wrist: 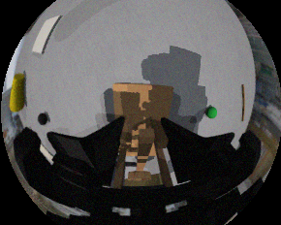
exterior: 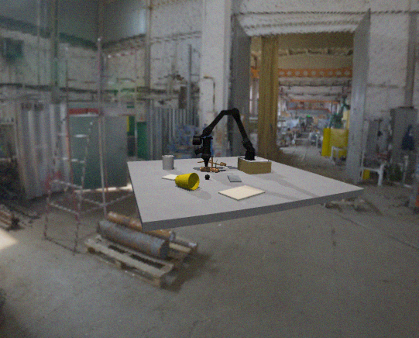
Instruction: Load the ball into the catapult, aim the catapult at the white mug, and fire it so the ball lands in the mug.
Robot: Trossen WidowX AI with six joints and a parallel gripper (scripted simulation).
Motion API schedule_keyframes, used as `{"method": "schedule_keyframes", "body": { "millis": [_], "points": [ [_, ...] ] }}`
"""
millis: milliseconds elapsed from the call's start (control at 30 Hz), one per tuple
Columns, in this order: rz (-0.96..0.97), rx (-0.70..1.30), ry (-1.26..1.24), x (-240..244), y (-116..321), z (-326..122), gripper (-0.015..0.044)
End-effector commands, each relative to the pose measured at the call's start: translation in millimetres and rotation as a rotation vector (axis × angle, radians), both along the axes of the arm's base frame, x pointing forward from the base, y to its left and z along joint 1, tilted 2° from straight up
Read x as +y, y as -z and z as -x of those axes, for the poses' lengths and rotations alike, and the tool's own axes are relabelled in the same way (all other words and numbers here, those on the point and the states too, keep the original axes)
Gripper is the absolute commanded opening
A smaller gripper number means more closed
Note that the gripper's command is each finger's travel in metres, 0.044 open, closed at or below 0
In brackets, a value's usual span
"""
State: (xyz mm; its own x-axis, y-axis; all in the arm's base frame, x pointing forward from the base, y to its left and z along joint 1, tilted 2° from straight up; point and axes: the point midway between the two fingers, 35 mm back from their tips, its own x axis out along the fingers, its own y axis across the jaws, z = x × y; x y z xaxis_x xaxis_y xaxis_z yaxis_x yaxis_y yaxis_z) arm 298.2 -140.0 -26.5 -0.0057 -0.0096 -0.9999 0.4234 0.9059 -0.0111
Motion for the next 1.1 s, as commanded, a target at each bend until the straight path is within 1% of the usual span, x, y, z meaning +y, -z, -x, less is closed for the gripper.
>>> {"method": "schedule_keyframes", "body": {
  "millis": [0,100,133,400,1067],
  "points": [
    [-0.001,-0.002,0.0,0,-3,-1,0.0085],
    [0.0,-0.001,0.0,0,-39,-1,0.0006],
    [0.0,0.0,0.0,0,-47,-1,0.0],
    [0.001,0.001,0.002,-1,-46,-2,0.0],
    [0.001,0.002,0.003,-2,-14,-2,0.0]
  ]
}}
